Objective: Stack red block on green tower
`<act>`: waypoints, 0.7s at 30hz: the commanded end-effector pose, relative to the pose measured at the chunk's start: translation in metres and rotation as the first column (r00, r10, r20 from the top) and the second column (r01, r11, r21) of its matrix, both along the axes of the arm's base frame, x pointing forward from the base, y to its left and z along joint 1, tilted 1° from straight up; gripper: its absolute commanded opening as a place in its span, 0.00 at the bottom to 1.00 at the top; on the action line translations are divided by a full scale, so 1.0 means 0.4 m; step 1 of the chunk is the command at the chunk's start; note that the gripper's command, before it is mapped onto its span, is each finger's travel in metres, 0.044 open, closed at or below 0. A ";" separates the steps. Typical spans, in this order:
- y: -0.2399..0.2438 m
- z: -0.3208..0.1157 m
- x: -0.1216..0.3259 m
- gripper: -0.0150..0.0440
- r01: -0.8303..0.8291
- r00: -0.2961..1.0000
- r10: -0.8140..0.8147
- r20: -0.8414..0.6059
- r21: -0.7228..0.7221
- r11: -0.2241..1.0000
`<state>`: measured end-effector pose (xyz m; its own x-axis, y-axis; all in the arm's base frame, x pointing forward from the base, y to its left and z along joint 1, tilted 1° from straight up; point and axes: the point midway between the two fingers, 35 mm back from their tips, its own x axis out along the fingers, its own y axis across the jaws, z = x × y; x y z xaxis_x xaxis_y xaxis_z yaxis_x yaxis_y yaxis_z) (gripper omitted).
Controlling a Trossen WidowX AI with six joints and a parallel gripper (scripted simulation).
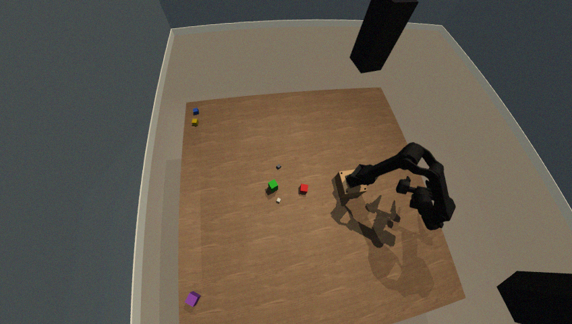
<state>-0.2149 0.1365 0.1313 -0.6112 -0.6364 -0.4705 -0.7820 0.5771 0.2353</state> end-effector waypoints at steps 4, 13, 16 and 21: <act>0.031 -0.008 0.029 1.00 0.042 0.999 -0.042 0.007 0.030 0.999; 0.129 -0.038 0.146 1.00 0.195 0.979 -0.202 0.034 0.142 0.970; 0.157 -0.047 0.189 1.00 0.249 0.964 -0.261 0.043 0.182 0.951; 0.196 -0.062 0.263 1.00 0.333 0.932 -0.357 0.060 0.247 0.910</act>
<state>-0.1293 0.2069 0.1107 -0.7134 -0.3286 -0.6190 -0.6059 0.7331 0.3091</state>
